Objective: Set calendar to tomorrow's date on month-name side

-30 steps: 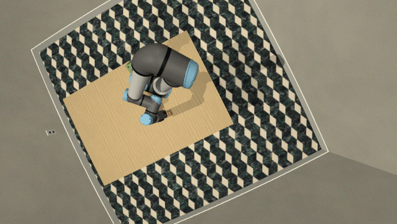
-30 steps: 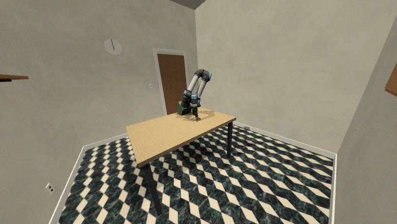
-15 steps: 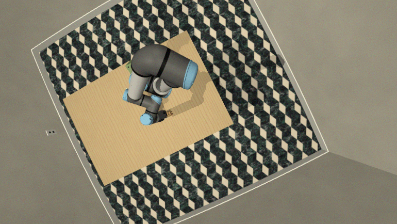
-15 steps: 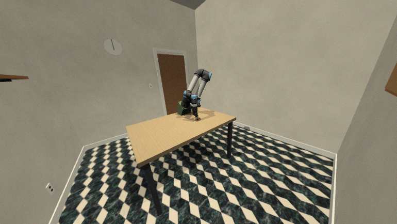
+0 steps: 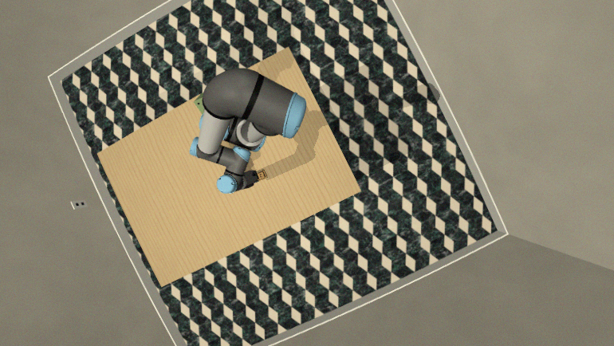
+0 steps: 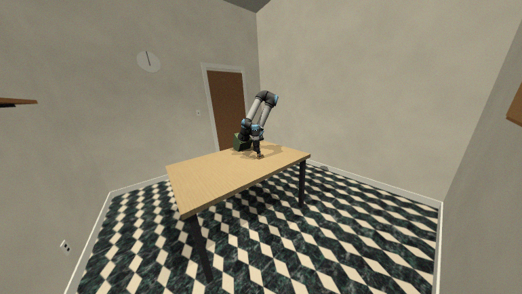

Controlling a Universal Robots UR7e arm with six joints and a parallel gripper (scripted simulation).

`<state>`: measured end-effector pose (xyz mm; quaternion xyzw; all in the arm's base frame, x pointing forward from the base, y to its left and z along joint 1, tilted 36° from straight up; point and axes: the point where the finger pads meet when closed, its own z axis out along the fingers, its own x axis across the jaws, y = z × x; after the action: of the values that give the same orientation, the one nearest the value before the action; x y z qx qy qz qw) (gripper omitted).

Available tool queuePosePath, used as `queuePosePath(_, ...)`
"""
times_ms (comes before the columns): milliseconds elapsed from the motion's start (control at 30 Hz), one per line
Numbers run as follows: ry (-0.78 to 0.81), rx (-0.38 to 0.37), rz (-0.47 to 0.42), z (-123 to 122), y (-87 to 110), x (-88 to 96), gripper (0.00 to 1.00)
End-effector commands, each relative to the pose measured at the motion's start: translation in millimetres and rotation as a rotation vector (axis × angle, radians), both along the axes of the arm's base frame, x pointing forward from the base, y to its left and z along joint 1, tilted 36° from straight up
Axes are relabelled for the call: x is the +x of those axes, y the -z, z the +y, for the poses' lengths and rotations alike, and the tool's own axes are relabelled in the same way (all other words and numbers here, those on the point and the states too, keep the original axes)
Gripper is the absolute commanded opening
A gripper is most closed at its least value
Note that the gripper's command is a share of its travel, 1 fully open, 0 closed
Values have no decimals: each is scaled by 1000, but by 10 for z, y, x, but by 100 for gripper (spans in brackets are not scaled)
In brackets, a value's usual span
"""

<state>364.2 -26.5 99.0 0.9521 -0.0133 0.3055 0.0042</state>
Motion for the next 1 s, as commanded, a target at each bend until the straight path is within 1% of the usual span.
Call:
queuePosePath(0,0,-1,-1,-1,1,4,60)
queuePosePath(967,0,-1,-1,-3,77,58,60)
